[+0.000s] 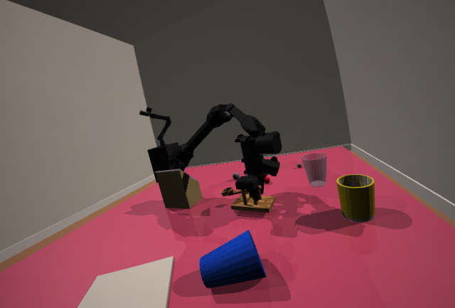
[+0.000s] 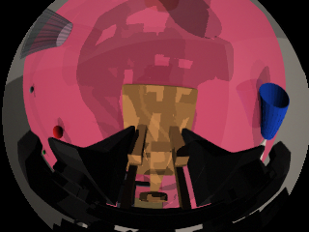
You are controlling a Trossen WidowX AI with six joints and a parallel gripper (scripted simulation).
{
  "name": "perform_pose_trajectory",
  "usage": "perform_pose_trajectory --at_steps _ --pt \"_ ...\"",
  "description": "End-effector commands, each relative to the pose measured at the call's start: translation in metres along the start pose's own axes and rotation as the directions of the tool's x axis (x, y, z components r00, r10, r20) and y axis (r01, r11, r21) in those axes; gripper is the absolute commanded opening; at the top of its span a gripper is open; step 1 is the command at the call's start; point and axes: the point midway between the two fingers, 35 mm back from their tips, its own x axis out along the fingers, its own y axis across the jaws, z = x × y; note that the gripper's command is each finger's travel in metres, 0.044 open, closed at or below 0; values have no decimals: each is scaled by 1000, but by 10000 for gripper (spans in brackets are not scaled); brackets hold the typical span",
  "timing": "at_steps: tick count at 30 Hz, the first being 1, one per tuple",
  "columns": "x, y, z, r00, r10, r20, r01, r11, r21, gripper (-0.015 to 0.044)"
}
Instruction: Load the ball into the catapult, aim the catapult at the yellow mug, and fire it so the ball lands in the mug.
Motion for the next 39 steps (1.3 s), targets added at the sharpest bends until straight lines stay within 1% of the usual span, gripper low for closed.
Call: perform_pose_trajectory --at_steps 1,9,15,29,31,32,36,37,39 --pt "2 -2 2 1000 4 14 -4 1000 7 0" --pt "15 -1 2 1000 5 13 -5 1000 7 0" --pt "15 -1 0 1000 1 -1 -1 1000 1 0" --pt "15 -1 0 1000 1 -1 -1 1000 1 368" --pt "5 -1 1 1000 0 0 0 1000 2 420" --pt "-8 -2 2 1000 -2 0 2 1000 2 440" --pt "-74 -2 0 1000 -4 -2 4 1000 3 440" --pt "-82 -2 -1 1000 -3 -2 3 1000 3 440" --pt "-85 -2 -2 1000 -3 -2 3 1000 3 440"
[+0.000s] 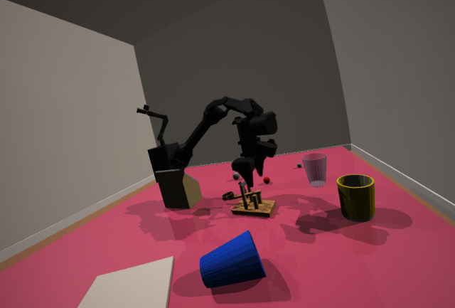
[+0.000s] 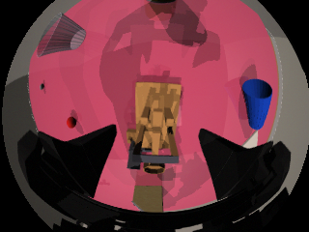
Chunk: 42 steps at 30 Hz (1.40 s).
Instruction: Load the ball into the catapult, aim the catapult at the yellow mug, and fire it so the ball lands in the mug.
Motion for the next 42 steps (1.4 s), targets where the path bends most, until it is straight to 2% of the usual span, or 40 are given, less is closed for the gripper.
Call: perform_pose_trajectory --at_steps 1,2,11,14,16,42 --pt "-25 1 -3 1000 -4 2 4 1000 -6 440" --pt "-10 -1 1 1000 -2 13 2 1000 0 440" --pt "-18 1 -4 1000 1 17 -1 1000 -3 440" --pt "16 2 -3 1000 2 18 -2 1000 -3 440" --pt "27 2 -3 1000 2 17 -2 1000 -3 440" --pt "62 1 -2 1000 3 18 -3 1000 -3 440"
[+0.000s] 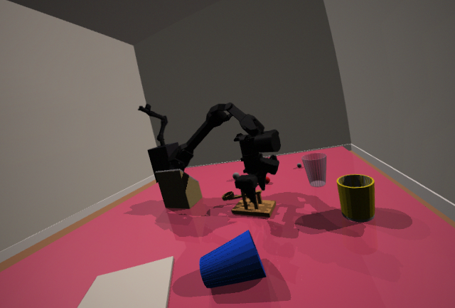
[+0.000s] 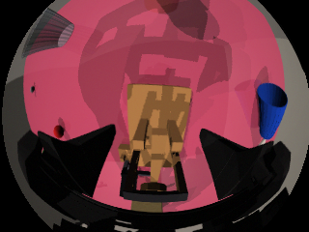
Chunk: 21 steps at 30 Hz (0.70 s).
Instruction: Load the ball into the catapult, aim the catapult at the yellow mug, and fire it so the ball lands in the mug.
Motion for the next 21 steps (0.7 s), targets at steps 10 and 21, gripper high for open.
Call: perform_pose_trajectory --at_steps 10,21 --pt "22 0 -1 1000 6 1 -6 1000 4 440" --pt "21 0 -1 1000 2 -2 -2 1000 0 230"
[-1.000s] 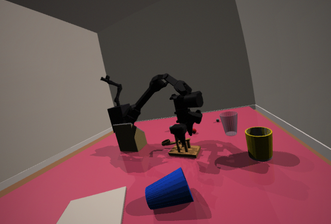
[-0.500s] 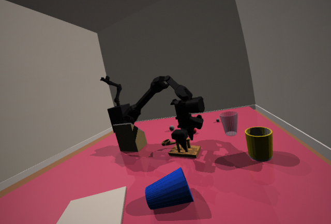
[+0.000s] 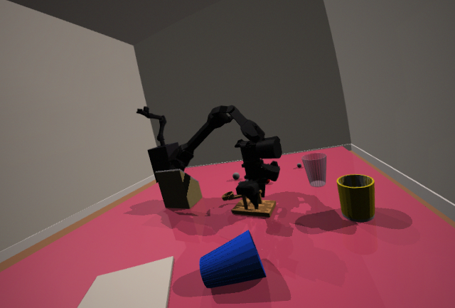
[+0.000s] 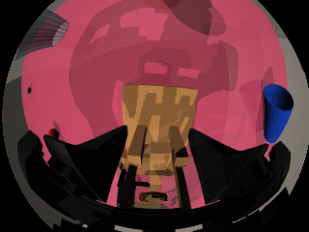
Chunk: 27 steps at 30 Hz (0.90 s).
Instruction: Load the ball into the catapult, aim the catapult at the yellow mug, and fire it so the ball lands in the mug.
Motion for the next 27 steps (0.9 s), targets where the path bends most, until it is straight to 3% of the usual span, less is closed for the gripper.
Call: perform_pose_trajectory --at_steps 1,4,10,13,18,27 --pt "0 0 0 1000 0 0 0 1000 -1 204" --pt "0 0 0 1000 0 0 0 1000 -1 125" --pt "-3 0 0 1000 0 0 0 1000 -1 65" --pt "-39 0 1 1000 -2 0 2 1000 0 0" --pt "-50 0 0 1000 -2 0 2 1000 0 0" --pt "-38 -1 2 1000 1 2 -1 1000 4 0"
